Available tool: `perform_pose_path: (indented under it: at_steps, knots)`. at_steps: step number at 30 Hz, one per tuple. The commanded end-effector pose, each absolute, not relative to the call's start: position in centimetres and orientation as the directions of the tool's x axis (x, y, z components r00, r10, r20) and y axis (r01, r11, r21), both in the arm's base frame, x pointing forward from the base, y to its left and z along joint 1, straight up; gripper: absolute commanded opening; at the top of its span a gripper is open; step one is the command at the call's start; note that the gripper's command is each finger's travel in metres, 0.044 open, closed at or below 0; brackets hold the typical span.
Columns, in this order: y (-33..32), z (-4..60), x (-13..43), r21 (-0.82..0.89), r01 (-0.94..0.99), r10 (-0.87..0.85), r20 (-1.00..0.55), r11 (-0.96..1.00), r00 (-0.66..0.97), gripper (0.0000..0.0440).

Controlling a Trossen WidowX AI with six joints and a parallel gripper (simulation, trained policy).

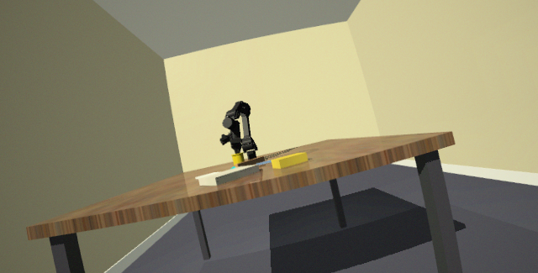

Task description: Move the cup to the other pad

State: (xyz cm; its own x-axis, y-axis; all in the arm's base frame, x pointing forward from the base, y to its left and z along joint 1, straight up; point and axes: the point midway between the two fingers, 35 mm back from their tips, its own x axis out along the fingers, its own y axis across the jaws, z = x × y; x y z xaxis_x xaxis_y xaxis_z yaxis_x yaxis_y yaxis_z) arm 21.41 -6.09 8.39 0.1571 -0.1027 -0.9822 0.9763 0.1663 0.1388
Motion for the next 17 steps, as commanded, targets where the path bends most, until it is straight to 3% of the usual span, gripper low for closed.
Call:
perform_pose_path:
  at_steps: [1,17]
  knots:
    - [-6.0,8.6,21.3,0.157,0.973,-0.096,-0.98,0.168,0.175,0.0184]
    - [-6.1,11.4,20.6,0.276,0.953,-0.098,-0.952,0.124,0.289,0.0261]
